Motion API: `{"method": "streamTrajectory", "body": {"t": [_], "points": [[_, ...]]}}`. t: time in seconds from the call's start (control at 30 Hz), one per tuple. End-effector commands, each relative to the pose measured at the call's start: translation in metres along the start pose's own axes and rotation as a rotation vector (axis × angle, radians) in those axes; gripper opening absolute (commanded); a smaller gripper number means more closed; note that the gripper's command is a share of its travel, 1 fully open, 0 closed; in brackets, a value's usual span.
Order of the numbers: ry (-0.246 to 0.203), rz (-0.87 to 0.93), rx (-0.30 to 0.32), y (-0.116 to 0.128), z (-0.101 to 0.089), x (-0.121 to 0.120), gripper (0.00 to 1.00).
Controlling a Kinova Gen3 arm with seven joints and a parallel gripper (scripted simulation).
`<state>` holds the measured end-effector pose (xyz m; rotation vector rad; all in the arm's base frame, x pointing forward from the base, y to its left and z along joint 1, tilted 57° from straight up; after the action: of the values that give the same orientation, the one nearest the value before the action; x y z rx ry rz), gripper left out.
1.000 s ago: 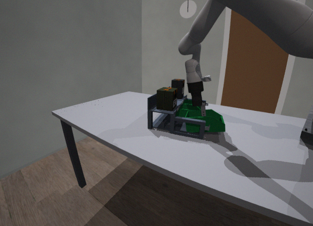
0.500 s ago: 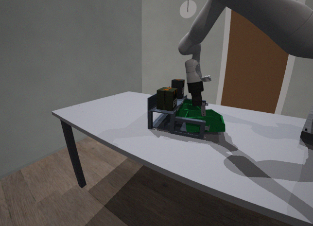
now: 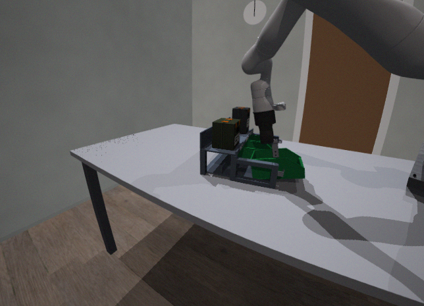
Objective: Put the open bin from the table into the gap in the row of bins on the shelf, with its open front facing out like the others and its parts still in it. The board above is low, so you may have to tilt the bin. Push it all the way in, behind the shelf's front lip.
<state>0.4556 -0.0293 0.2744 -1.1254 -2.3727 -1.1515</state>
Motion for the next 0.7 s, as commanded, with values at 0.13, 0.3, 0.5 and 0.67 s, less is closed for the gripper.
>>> {"method": "streamTrajectory", "body": {"t": [0.13,0.3,0.5,0.67], "points": [[-0.003,0.001,-0.005,0.0010,-0.0011,-0.0008,0.00],[-0.004,0.001,-0.009,0.0020,-0.0012,-0.0010,0.00],[-0.006,0.001,-0.017,0.0044,-0.0013,-0.0017,0.00],[-0.009,0.001,-0.025,0.0066,-0.0014,-0.0023,0.00]]}}
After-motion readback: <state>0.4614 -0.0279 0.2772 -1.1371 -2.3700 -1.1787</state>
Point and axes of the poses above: the point where the finger pads meet when closed, its own z axis out along the fingers, its own x axis across the jaws, y = z × x, the point moved 9 cm from there along -z, back along the fingers, and after that the axes turned 15 degrees about -z, right-handed, at the moved point
